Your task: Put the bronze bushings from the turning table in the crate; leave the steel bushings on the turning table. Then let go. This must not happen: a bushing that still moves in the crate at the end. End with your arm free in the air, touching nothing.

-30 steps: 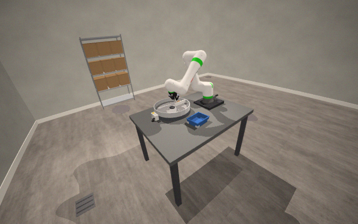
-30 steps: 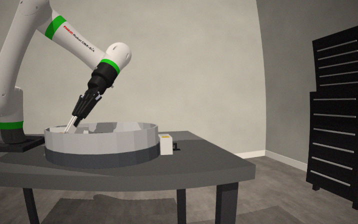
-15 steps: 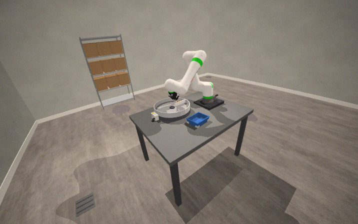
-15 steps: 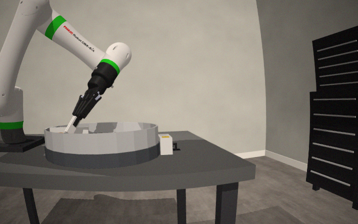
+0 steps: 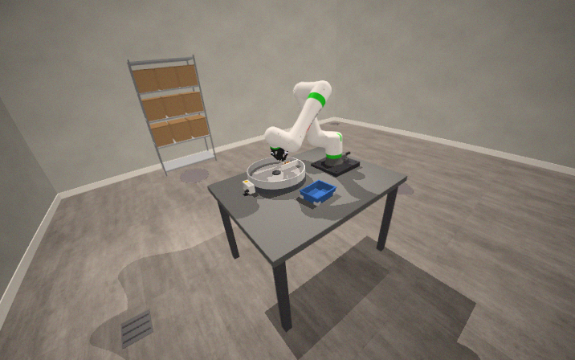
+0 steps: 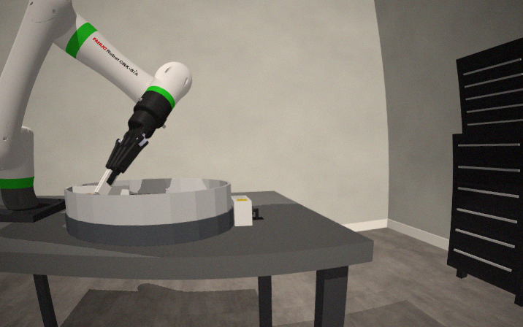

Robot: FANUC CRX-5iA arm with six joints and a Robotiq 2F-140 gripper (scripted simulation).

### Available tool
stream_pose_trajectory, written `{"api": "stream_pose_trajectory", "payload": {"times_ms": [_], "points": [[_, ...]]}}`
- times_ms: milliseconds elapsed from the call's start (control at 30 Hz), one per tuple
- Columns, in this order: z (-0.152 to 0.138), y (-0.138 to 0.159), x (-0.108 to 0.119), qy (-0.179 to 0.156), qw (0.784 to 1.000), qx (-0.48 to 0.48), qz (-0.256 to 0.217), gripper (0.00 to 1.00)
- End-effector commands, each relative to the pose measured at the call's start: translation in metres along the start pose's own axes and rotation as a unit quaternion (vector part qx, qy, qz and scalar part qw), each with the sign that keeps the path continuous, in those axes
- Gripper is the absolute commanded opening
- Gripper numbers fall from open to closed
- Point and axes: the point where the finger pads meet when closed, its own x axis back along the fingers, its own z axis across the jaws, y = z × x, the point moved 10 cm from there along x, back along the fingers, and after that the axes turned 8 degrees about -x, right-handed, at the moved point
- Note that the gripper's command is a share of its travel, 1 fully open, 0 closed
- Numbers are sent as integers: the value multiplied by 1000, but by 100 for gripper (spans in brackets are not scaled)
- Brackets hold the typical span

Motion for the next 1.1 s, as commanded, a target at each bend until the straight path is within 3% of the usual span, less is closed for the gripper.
{"api": "stream_pose_trajectory", "payload": {"times_ms": [0,1067], "points": [[0,0,0,0,1000,0,0,0],[-1,-4,6,0,1000,0,0,0]]}}
